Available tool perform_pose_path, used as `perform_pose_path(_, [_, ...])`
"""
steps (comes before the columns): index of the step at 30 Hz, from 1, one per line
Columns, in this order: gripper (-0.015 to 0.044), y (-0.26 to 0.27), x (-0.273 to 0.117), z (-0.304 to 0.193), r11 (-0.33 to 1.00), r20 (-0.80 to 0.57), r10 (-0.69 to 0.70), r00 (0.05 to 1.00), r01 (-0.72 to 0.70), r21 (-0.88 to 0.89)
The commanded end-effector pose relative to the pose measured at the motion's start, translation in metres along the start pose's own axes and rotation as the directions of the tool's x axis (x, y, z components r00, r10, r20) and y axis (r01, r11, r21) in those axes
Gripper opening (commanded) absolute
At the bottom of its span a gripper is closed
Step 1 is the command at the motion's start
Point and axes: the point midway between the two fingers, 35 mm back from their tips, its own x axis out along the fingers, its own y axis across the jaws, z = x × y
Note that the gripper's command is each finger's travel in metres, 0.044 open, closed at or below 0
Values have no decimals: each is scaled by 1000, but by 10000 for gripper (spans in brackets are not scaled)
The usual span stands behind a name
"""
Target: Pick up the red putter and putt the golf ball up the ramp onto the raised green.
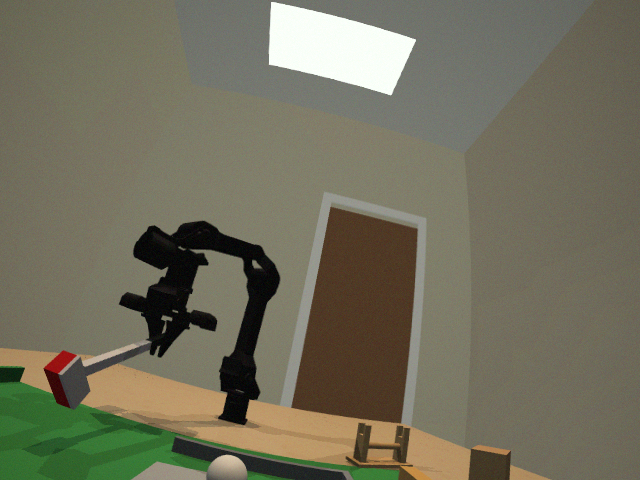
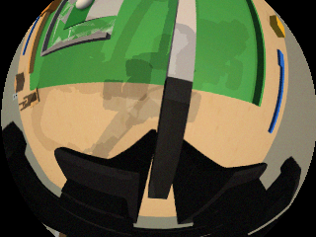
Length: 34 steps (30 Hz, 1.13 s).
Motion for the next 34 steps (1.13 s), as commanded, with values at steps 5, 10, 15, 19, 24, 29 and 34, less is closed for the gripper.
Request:
perform_pose_path(5, [0, 0, -9, 0, 1000, 5, -3, 1000, 3, 0])
perform_pose_path(10, [0, 0, -9, 0, 1000, 5, -3, 1000, 3, 0])
perform_pose_path(15, [0, 0, -9, 0, 1000, 5, -3, 1000, 3, 0])
perform_pose_path(19, [0, 0, -9, 0, 1000, 5, -3, 1000, 3, 0])
perform_pose_path(24, [0, 0, -9, 0, 1000, 5, -3, 1000, 3, 0])
perform_pose_path(29, [0, 0, -9, 0, 1000, 5, -3, 1000, 3, 0])
perform_pose_path(34, [0, 0, -9, 0, 1000, 5, -3, 1000, 3, 0])
